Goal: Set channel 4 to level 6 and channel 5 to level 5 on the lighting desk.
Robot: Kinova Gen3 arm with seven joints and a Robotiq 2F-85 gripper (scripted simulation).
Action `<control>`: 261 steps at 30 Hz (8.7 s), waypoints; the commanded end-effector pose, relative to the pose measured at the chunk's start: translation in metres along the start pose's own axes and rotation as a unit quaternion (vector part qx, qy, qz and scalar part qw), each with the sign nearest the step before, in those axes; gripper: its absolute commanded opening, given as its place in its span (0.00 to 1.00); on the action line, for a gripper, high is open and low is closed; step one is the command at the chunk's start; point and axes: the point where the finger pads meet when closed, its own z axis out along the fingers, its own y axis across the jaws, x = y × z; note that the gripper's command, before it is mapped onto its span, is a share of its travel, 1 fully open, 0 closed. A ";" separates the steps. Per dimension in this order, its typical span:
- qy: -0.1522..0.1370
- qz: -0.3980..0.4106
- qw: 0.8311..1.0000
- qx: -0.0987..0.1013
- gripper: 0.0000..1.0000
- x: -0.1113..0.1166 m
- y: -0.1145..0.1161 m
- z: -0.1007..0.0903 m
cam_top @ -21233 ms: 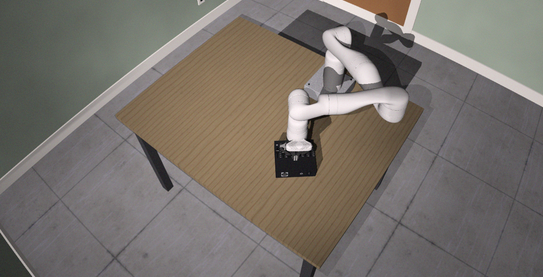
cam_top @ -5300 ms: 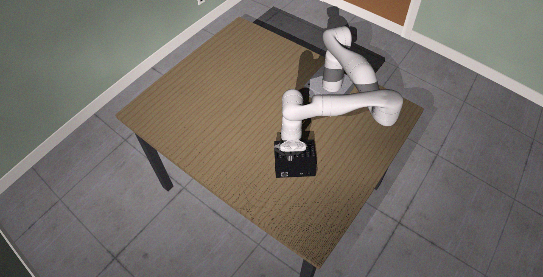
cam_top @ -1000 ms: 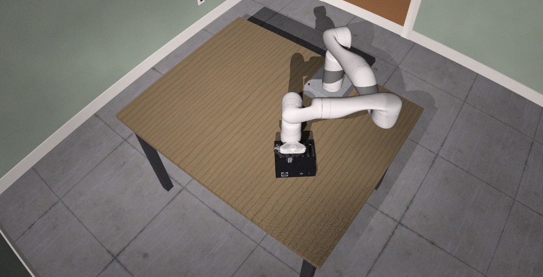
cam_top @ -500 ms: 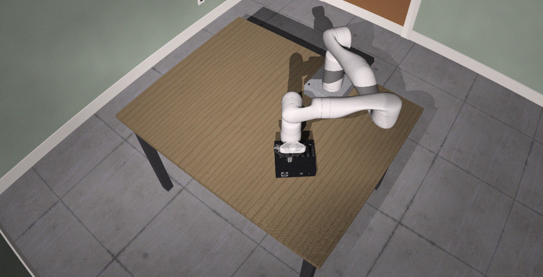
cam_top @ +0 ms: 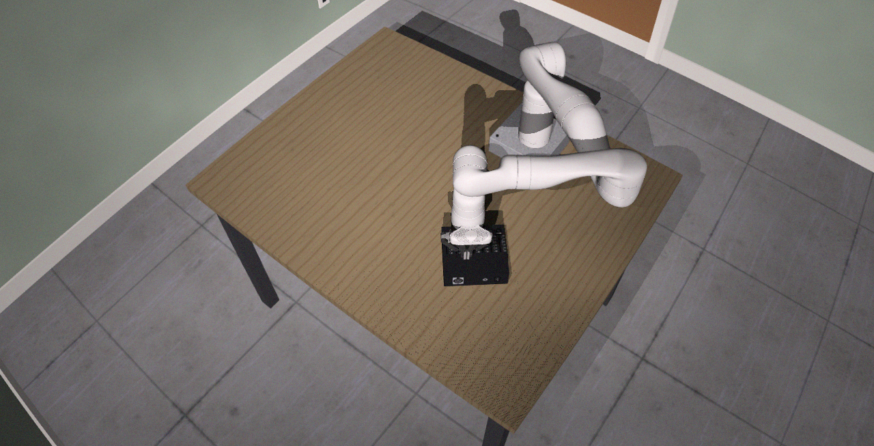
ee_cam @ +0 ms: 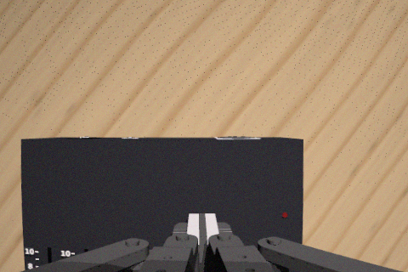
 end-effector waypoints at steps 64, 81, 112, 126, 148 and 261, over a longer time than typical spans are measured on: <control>0.001 0.000 1.000 -0.002 0.00 -0.023 0.002 0.001; 0.001 0.000 1.000 -0.002 0.00 -0.023 0.002 0.001; 0.001 0.000 1.000 -0.002 0.00 -0.023 0.002 0.001; 0.001 0.000 1.000 -0.002 0.00 -0.026 0.002 0.001; 0.001 0.000 1.000 -0.002 0.00 -0.026 0.002 0.001; 0.001 0.000 1.000 -0.002 1.00 -0.020 0.002 -0.111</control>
